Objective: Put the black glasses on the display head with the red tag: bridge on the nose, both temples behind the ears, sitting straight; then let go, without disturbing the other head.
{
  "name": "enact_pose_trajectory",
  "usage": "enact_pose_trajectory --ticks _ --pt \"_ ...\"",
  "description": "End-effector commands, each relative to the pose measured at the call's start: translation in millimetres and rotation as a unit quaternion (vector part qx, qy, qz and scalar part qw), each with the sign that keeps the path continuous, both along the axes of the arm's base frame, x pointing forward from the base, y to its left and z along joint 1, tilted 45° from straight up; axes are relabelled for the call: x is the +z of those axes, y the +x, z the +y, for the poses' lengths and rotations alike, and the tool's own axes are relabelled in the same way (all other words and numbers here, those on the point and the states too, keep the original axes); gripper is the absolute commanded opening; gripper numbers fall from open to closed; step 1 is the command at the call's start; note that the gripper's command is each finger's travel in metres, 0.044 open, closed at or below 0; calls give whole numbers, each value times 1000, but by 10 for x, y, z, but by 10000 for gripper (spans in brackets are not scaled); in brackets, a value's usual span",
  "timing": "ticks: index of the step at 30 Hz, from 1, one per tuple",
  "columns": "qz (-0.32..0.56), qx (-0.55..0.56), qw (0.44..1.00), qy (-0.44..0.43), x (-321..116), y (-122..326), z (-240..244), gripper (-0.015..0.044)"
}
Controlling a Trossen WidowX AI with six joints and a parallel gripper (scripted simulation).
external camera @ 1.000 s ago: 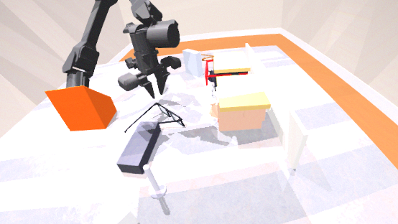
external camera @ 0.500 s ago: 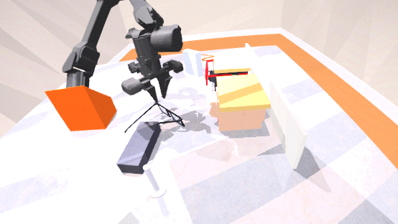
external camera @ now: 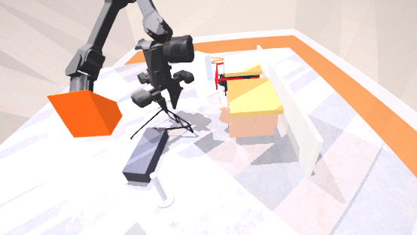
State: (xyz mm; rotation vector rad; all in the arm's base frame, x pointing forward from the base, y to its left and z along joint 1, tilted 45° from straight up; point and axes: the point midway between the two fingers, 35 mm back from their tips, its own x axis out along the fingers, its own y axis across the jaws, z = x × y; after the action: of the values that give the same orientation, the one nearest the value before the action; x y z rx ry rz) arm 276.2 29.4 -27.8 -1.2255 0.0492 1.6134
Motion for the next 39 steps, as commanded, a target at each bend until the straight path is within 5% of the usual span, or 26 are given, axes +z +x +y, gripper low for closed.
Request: enact_pose_trajectory --ticks 1,24,39 --pt "7 0 1000 5 -65 -21 76 120" --pt "7 1 1000 6 -169 -55 148 120" --pt "6 0 1000 4 -149 -25 150 0"
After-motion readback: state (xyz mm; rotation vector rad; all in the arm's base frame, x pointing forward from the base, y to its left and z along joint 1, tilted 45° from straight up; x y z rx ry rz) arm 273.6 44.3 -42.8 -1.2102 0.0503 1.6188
